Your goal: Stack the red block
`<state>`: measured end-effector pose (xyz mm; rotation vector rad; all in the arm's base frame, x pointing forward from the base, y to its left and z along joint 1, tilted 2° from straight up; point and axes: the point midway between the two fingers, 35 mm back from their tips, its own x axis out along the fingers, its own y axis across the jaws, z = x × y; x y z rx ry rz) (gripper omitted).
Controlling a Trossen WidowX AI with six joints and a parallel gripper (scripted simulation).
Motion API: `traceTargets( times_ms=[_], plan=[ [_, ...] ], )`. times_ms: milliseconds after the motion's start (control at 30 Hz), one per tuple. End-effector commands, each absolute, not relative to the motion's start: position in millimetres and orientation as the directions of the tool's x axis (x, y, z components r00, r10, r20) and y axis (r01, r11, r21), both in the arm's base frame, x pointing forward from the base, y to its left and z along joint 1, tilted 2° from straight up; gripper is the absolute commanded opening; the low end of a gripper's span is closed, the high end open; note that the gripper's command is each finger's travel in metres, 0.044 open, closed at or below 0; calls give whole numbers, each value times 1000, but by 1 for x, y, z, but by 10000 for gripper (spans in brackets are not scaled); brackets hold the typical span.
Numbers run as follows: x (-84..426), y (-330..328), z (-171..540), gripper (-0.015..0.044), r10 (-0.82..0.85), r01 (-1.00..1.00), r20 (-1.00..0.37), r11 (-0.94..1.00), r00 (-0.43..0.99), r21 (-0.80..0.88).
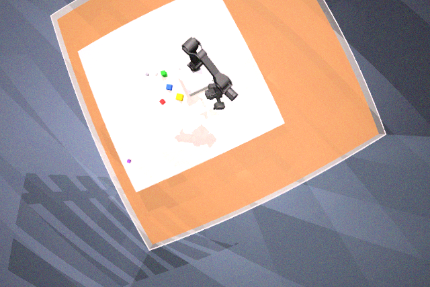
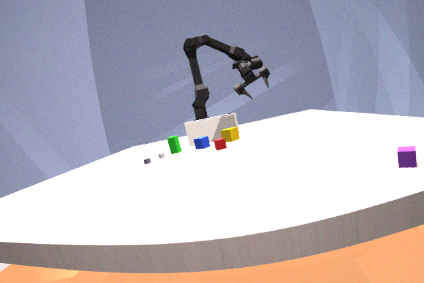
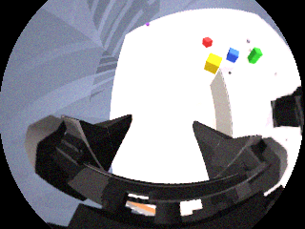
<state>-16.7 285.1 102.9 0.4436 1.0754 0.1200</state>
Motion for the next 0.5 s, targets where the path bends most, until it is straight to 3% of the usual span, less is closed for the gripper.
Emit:
traceTargets(
  times_ms=[0, 467],
  plan=[
    [2, 290, 99, 440, 262, 114, -842, 929, 472, 353],
    [85, 292, 85, 440, 86, 75, -905, 989, 416, 128]
  ],
)
